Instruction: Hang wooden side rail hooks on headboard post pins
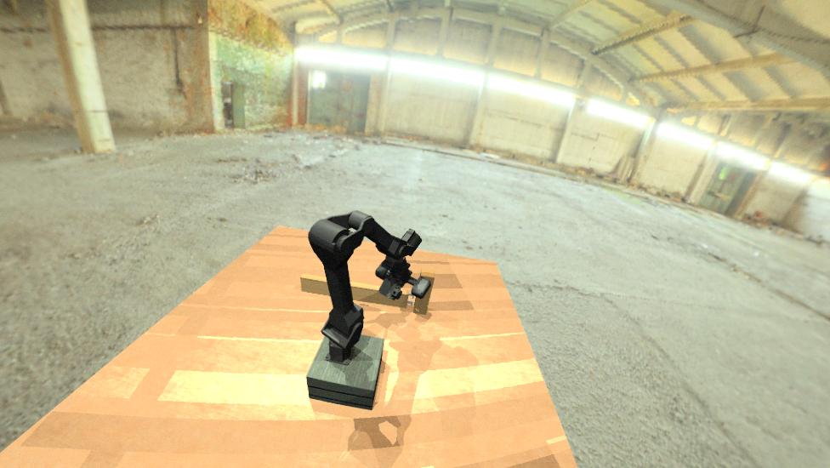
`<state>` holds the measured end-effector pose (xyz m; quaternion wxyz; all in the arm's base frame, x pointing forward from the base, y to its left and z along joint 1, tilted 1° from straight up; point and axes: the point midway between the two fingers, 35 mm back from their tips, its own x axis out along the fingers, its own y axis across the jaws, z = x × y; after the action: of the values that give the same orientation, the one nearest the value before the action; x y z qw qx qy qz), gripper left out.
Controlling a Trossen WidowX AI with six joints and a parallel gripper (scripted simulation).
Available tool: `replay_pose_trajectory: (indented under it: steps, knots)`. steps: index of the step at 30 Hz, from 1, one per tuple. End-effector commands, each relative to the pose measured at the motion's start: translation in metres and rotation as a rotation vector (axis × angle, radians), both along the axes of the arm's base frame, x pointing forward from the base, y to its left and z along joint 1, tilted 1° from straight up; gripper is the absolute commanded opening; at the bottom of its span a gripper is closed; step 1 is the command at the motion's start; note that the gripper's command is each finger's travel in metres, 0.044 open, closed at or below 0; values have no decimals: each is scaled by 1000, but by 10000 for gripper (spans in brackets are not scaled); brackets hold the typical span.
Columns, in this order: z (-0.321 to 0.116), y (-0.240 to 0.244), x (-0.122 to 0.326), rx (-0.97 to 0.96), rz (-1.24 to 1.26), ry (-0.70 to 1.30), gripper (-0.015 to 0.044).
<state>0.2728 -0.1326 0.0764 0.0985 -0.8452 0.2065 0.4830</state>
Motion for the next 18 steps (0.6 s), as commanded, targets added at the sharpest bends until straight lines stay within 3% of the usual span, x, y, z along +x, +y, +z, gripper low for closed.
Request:
replay_pose_trajectory:
  steps: [1,14,18]
  knots:
    - [-1,1,-1,2,11,6,440]
    - [-1,1,0,6,0,3,440]
    - [-5,3,3,76,-224,-68,440]
